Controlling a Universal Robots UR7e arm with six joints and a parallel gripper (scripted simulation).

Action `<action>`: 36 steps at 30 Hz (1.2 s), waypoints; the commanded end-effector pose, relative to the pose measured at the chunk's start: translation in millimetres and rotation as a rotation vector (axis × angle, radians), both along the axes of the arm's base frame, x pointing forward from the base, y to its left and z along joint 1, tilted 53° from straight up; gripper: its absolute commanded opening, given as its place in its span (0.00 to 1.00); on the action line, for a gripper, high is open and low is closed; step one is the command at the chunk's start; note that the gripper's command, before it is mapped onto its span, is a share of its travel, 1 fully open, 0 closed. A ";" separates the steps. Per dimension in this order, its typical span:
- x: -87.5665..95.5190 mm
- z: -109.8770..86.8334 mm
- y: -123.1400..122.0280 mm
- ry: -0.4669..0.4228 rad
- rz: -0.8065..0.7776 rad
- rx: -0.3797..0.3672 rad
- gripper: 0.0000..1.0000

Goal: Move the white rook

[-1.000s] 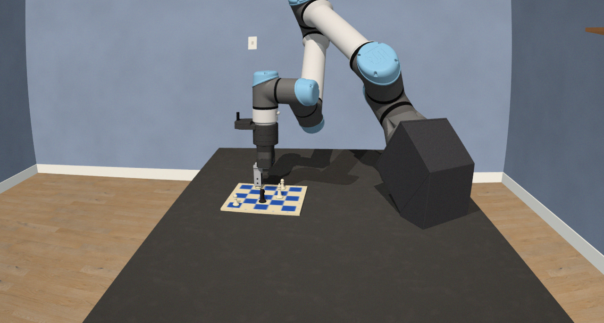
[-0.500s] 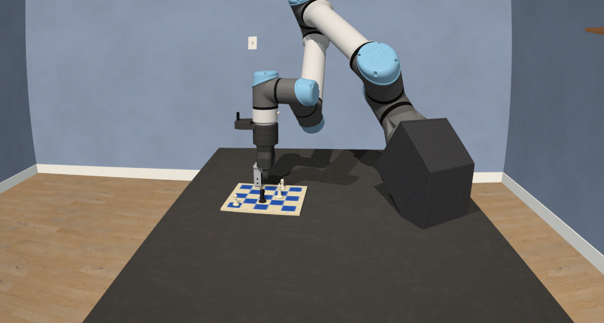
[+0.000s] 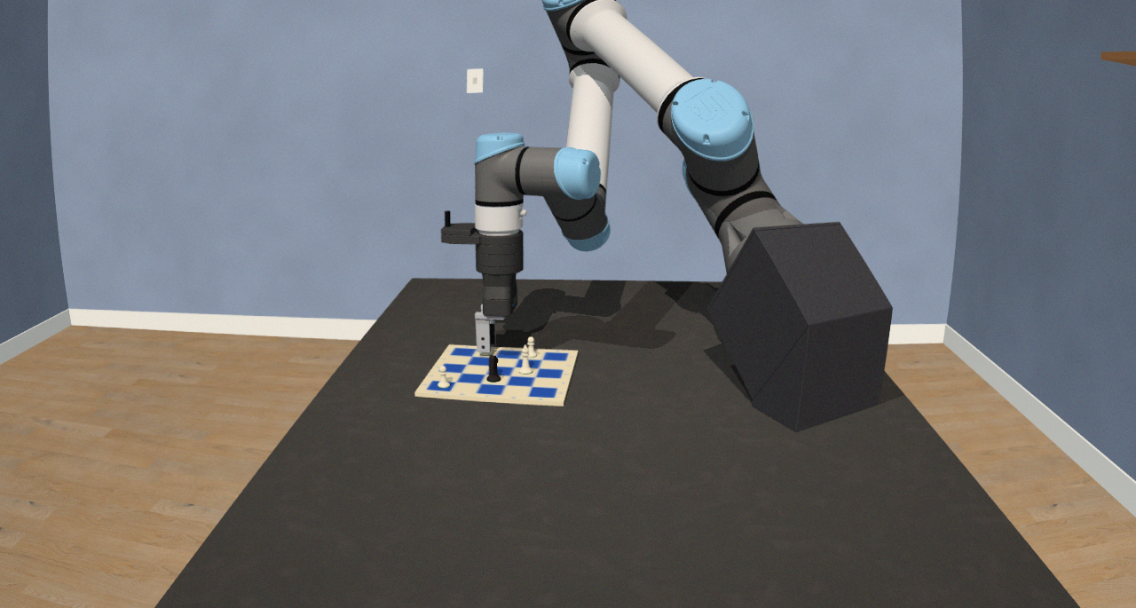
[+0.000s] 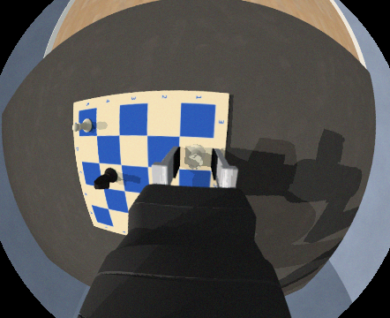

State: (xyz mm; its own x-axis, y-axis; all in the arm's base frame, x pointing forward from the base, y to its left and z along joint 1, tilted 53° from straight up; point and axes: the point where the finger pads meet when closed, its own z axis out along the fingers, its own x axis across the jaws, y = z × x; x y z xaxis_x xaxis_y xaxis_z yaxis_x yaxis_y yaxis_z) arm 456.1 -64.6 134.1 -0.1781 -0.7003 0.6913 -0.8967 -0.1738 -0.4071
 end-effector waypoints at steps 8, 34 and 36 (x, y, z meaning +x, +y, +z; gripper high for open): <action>-0.9 -0.3 0.3 0.001 0.000 0.000 0.73; -28.1 44.9 50.5 -0.005 0.002 0.001 0.73; -30.5 48.3 54.5 -0.005 0.002 0.001 0.73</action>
State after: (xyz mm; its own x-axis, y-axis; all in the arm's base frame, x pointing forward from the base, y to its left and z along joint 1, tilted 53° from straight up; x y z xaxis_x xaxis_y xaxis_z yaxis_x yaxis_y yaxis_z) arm 432.6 -20.8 172.9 -0.1793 -0.7026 0.6887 -0.8922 -0.1788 -0.4148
